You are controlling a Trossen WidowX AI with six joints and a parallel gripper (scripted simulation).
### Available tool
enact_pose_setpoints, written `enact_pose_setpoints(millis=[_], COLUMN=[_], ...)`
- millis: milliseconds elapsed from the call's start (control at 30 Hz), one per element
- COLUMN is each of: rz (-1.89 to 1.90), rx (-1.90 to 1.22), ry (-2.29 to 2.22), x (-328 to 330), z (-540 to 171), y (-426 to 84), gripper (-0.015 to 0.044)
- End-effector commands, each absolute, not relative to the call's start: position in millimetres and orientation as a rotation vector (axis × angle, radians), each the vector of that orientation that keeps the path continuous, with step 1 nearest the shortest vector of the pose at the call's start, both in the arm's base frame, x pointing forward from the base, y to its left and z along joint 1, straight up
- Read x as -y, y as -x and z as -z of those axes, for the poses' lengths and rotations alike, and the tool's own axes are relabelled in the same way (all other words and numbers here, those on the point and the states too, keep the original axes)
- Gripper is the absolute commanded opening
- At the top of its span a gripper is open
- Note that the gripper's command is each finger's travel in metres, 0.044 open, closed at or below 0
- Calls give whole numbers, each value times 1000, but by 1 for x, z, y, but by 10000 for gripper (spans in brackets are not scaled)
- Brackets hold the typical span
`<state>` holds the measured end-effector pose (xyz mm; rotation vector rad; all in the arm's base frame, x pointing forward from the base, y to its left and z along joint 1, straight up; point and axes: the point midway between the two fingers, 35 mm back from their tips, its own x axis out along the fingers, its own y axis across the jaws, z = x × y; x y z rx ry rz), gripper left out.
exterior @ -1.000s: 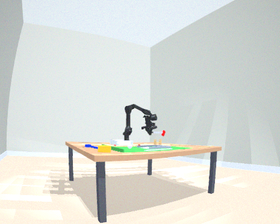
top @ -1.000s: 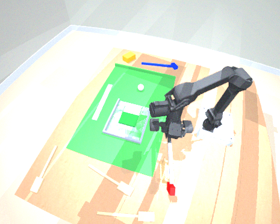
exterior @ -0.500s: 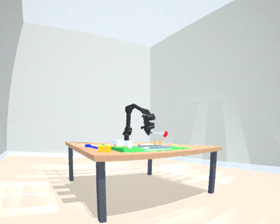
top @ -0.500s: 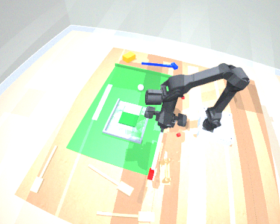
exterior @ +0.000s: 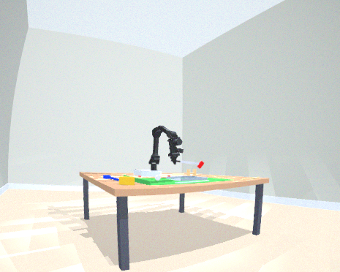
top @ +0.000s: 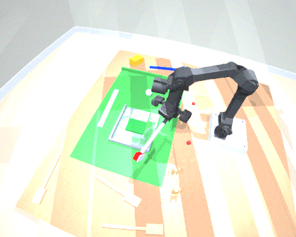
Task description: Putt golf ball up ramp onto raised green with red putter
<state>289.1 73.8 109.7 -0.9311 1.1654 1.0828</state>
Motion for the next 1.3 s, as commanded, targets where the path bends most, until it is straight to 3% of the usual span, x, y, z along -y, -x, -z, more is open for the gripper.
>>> enact_pose_setpoints(millis=[0,600,1267], rz=[-993,-621,-232], rx=[-1205,-1368,-1498], ry=[871,597,261], x=[-50,57,179], z=[-113,-123,-133], y=[-300,-315,-290], gripper=[0,0,0])
